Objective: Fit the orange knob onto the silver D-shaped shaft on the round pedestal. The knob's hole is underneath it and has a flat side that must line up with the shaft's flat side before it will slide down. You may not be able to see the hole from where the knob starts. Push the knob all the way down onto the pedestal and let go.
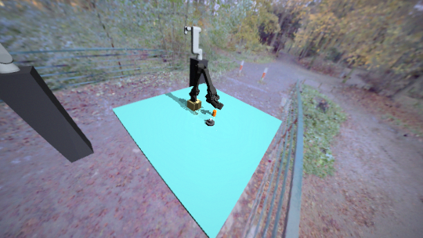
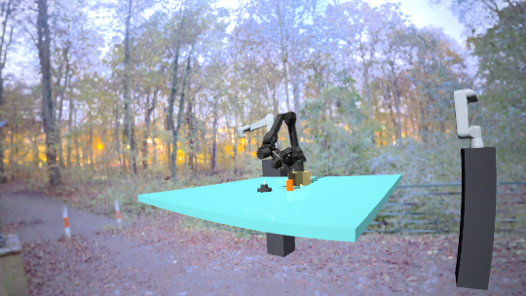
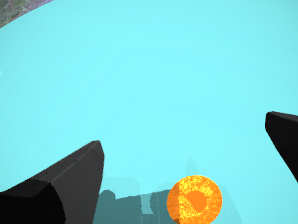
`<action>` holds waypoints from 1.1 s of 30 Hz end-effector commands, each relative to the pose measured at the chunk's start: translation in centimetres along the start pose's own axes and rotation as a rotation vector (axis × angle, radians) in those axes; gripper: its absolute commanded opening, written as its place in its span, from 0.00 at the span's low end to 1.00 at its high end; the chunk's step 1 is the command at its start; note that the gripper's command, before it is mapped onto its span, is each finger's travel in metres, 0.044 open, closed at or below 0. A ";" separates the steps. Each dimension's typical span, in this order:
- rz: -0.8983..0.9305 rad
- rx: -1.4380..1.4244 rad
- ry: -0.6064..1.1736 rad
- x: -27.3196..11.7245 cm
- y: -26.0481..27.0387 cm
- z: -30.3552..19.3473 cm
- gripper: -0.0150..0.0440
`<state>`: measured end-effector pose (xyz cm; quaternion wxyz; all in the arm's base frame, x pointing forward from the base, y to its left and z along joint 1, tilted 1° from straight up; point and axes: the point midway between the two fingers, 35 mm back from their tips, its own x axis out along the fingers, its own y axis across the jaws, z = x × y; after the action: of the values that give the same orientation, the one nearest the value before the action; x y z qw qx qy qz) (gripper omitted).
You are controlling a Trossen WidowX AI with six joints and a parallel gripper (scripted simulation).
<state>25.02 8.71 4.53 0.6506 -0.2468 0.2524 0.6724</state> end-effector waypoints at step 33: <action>-0.542 1.139 0.727 -2.0 0.0 1.7 1.00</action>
<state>25.16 8.46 7.08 0.6456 -0.2931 0.6416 0.2927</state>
